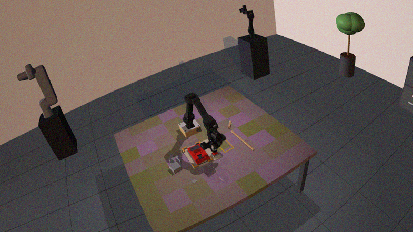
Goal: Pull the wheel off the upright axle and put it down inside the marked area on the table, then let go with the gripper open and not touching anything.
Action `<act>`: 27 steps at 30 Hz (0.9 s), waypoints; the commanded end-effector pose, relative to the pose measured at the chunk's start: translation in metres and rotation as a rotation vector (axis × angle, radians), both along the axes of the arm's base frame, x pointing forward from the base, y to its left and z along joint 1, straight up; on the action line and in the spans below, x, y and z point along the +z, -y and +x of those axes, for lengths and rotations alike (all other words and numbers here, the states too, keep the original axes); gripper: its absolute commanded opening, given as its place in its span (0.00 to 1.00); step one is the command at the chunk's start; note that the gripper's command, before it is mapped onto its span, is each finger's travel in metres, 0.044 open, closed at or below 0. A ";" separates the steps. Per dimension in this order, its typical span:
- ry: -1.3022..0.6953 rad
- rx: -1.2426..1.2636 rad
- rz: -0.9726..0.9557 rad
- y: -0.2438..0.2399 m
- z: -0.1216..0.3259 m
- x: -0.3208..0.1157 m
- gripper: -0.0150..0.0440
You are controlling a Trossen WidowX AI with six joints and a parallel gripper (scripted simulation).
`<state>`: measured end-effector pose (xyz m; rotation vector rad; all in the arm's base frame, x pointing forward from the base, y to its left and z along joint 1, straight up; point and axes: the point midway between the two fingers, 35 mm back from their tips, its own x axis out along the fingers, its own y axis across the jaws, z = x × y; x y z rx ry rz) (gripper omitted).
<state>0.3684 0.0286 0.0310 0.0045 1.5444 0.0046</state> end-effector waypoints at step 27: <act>0.005 0.002 -0.002 0.000 -0.001 0.014 0.25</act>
